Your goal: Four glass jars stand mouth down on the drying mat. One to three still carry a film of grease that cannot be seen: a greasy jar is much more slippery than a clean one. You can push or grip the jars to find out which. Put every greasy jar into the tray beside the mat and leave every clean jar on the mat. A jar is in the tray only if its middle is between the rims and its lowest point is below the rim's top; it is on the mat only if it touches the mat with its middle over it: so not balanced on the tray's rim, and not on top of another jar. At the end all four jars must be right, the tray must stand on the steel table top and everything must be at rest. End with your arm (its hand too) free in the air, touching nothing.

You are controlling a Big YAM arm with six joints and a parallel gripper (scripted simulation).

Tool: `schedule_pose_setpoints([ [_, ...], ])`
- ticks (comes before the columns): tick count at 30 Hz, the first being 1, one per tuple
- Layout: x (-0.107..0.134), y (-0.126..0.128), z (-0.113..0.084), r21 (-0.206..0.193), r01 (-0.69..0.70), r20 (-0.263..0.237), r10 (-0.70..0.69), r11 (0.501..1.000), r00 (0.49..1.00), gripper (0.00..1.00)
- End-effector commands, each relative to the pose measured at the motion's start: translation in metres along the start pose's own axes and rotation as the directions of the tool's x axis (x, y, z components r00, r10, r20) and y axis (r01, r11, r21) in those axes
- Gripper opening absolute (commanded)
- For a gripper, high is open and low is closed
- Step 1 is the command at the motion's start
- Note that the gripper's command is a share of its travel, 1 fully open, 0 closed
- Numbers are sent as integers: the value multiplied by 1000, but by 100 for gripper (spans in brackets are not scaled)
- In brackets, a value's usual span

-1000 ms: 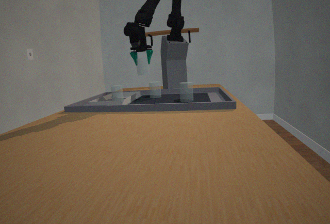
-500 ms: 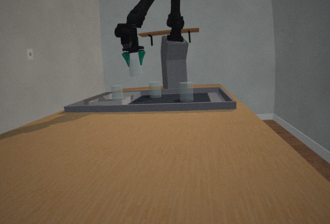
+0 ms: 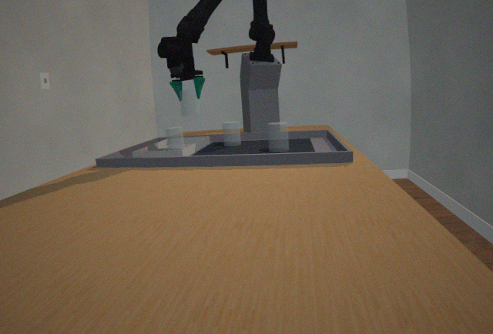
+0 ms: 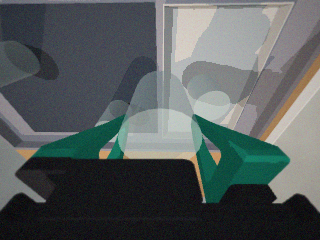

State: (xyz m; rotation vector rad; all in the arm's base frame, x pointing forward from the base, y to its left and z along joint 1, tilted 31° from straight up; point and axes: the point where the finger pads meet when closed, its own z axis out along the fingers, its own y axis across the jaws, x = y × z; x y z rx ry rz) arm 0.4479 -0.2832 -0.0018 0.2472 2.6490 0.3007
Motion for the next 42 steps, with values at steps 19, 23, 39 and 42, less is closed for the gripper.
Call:
schedule_pose_setpoints([
  [19,-42,-76,-16,21,10,34,-10,1000,999,0],
  [23,-47,-89,-17,21,10,34,-10,1000,999,0],
  [39,-57,-110,-28,21,10,34,-10,1000,999,0],
  [42,-59,-118,-33,21,10,34,-10,1000,999,0],
])
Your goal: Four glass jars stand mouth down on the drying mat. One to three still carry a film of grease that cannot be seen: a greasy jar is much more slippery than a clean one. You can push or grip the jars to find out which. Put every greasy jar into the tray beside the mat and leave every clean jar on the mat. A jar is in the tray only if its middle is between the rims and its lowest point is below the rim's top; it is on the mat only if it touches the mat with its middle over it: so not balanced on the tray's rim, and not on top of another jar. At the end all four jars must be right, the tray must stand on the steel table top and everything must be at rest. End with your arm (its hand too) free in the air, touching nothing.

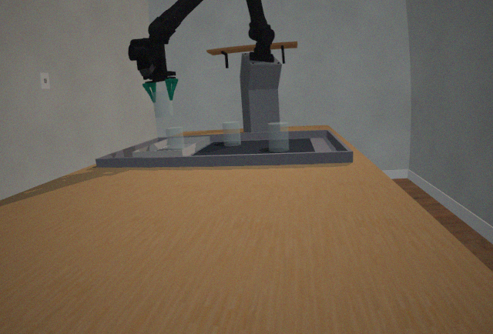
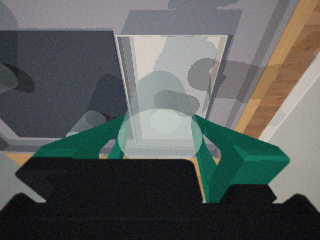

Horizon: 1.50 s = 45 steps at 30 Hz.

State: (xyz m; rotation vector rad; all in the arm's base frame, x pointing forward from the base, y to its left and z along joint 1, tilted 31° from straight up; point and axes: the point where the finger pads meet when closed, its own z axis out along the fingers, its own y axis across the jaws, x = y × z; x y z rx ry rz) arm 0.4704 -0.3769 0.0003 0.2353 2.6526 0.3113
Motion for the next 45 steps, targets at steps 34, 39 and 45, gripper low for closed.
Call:
schedule_pose_setpoints([
  [34,-20,-33,34,30,3,39,-4,1000,999,0],
  [39,-20,-33,45,30,3,39,-4,1000,999,0],
  [45,-21,-34,58,30,3,39,-4,1000,999,0],
])
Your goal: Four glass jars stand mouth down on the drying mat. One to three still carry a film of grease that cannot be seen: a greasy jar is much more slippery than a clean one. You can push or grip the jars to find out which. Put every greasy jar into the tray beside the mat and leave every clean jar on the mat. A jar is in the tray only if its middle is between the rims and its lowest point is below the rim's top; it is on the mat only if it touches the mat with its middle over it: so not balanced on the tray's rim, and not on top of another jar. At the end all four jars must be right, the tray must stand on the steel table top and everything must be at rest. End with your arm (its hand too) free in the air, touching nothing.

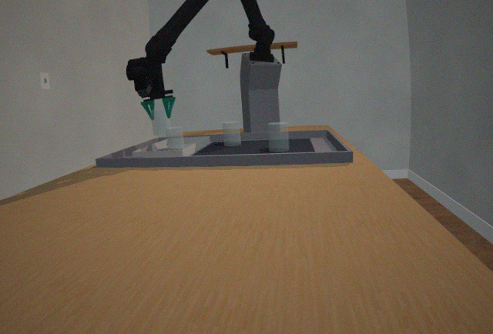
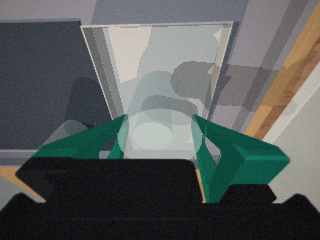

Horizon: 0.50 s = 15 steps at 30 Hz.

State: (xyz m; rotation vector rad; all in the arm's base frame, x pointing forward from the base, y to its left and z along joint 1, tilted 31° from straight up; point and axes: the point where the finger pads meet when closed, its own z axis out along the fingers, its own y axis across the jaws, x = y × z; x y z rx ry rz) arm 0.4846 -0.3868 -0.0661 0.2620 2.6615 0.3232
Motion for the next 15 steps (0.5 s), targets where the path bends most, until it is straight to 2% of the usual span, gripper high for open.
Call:
schedule_pose_setpoints([
  [1,-34,-8,-2,32,24,50,-26,999,998,0],
  [15,-36,-9,29,32,24,50,-26,999,998,0],
])
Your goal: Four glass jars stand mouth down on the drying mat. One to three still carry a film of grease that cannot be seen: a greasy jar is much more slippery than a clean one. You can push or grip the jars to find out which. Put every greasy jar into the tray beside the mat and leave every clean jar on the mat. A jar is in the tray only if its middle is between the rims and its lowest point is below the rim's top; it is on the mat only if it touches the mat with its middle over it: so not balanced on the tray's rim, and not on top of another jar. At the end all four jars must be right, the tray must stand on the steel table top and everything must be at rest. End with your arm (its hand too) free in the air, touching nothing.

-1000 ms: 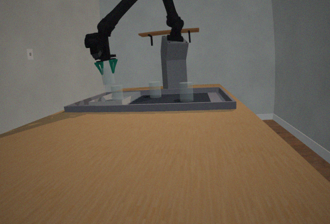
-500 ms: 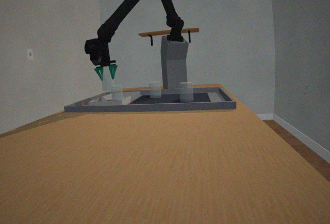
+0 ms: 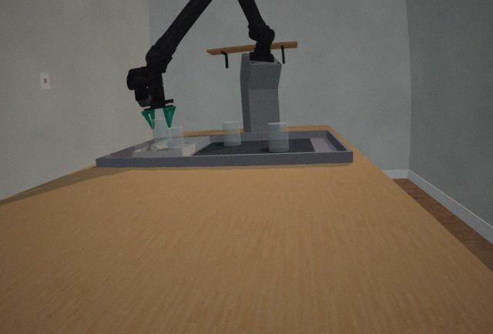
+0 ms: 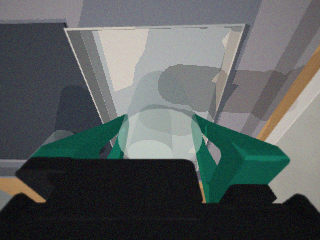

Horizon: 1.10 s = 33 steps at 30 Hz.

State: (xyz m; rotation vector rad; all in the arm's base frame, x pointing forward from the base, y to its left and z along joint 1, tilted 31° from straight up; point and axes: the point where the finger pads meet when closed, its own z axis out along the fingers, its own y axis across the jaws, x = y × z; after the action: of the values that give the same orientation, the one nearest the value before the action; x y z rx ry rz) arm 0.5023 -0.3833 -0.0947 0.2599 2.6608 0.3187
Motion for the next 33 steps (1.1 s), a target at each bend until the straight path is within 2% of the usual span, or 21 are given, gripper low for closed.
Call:
schedule_pose_setpoints([
  [1,-33,-7,-2,29,22,49,-23,999,999,0],
  [8,-33,-7,-2,29,22,49,-23,999,999,0],
  [9,-43,0,3,29,22,49,-23,999,999,0],
  [33,-44,3,13,29,22,49,-23,999,999,0],
])
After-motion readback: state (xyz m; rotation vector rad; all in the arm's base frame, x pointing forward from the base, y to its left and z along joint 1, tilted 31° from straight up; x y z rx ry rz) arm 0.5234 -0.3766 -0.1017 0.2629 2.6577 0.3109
